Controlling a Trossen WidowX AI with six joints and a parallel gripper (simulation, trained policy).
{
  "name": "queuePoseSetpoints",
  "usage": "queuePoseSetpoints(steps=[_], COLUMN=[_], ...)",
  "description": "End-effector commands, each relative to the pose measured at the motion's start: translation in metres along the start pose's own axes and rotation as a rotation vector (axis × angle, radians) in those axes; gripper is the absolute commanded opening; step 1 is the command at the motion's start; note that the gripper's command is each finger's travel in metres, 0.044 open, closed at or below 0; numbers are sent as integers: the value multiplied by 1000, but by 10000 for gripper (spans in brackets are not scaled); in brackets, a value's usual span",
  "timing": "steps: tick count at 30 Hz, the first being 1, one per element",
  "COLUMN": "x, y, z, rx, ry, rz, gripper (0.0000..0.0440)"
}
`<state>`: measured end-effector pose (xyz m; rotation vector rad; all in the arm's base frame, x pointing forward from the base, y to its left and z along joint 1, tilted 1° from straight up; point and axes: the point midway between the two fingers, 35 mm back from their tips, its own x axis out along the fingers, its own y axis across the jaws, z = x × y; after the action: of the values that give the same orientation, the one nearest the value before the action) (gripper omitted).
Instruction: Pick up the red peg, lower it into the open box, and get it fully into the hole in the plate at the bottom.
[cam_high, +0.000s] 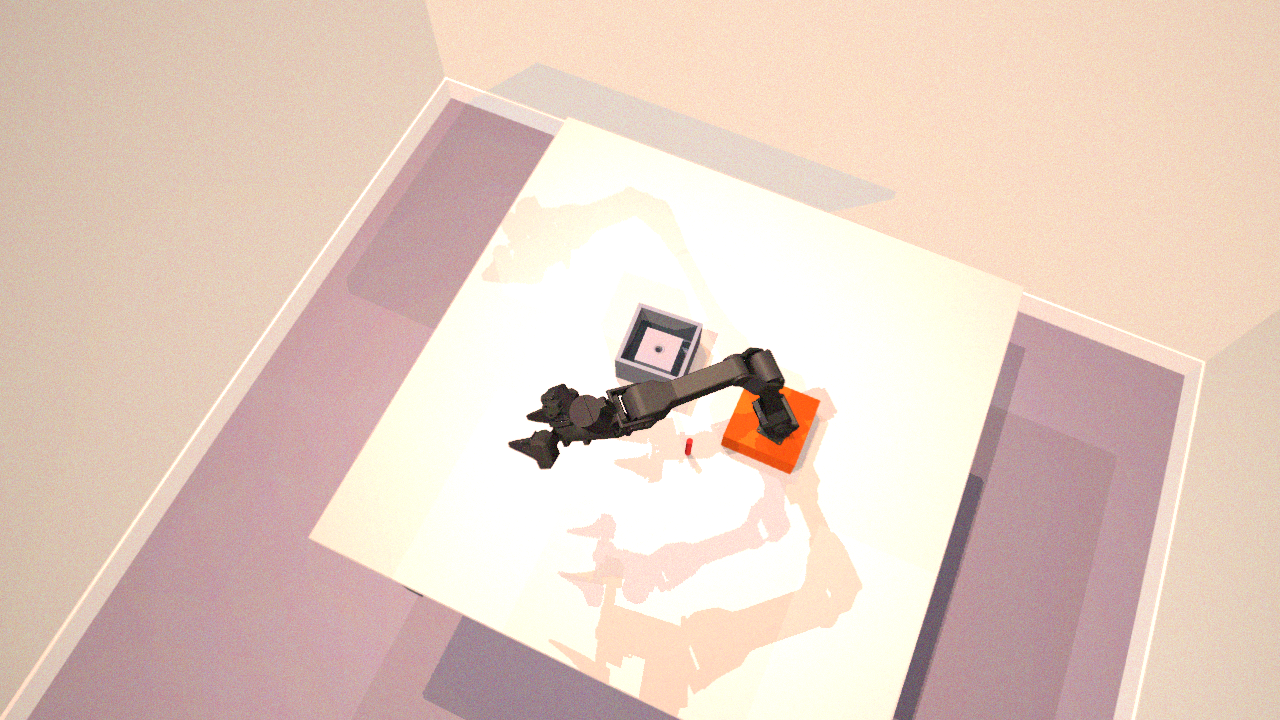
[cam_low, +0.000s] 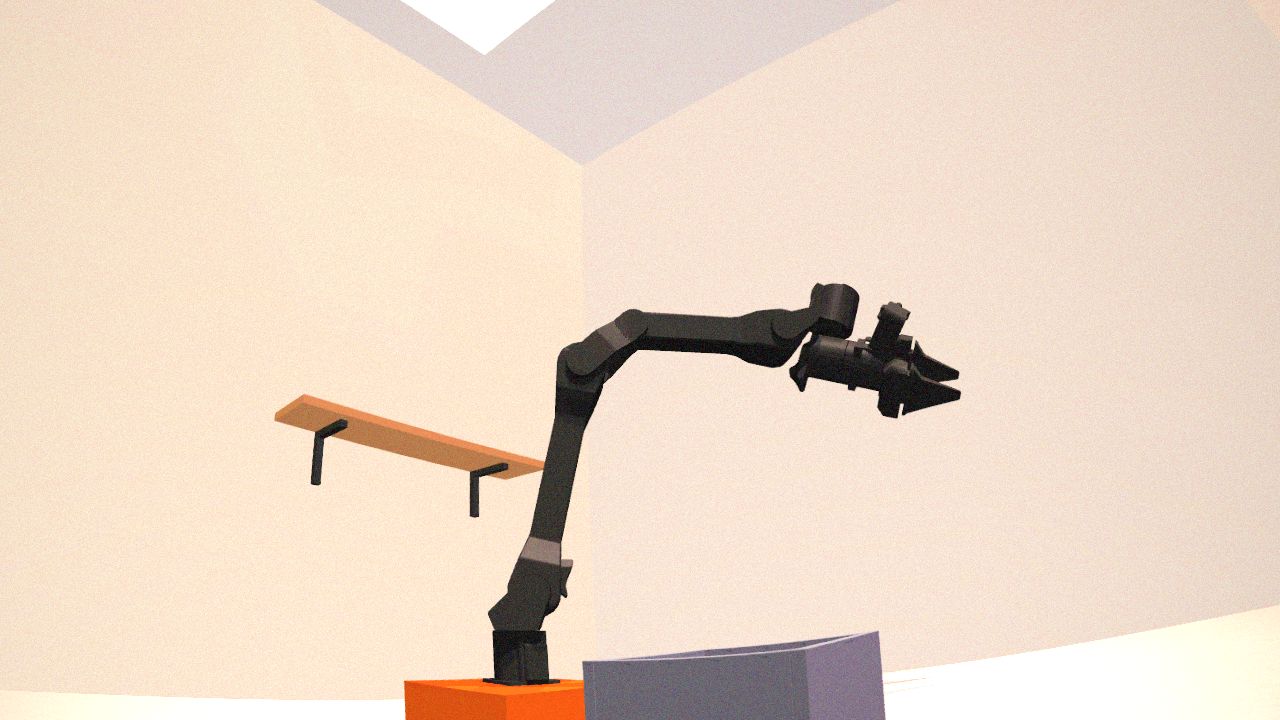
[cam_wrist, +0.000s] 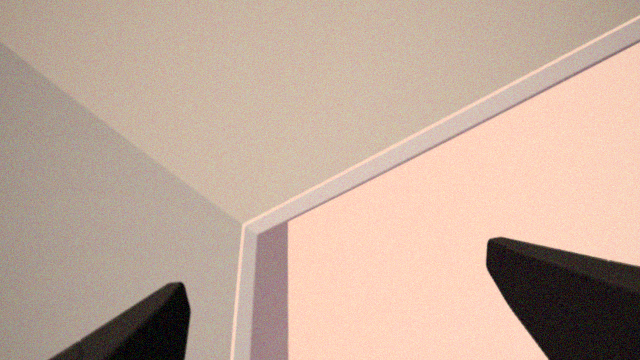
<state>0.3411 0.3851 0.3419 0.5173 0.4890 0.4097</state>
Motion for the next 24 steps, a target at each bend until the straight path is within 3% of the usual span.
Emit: queuePoseSetpoints(steps=[1,10,24], x=[-4,-32,-103], y=[-25,-108,-214], z=[-19,-74,-144], rx=[8,70,276], ry=[86,325,577], rz=[-49,-250,-621], gripper=[440,440,440])
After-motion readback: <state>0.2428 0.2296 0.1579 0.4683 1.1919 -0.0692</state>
